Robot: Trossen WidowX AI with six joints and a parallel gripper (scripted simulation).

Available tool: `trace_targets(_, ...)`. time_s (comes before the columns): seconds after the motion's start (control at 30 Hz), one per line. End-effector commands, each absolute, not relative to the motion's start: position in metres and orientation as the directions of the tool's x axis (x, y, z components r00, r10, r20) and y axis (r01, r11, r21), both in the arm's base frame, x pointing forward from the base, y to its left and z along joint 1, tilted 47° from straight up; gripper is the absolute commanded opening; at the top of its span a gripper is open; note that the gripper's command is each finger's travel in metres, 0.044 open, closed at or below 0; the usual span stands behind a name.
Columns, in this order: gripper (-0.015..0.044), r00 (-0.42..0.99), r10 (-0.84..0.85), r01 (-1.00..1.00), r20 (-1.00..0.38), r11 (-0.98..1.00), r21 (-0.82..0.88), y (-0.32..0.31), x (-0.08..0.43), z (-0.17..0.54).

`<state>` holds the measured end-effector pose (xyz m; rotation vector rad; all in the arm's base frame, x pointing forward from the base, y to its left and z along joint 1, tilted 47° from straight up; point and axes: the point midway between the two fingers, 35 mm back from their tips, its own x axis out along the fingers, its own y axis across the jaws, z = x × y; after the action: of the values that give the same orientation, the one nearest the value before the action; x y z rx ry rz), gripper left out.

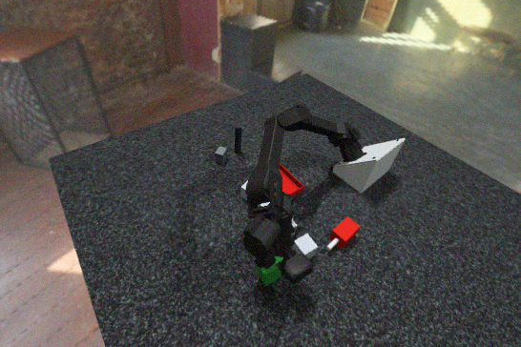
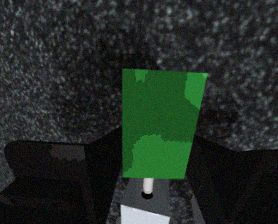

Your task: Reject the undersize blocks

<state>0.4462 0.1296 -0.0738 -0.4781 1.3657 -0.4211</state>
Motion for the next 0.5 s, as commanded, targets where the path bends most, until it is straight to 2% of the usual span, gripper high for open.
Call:
trace_targets(0.0, 0.0, 0.171, -0.545, 0.011, -0.821, 0.834, -0.552, 0.132, 0.4516, -0.0704)
trace_targets(0.47, 0.0, 0.171, -0.545, 0.011, -0.821, 0.834, -0.552, 0.132, 0.4556, -0.0695)
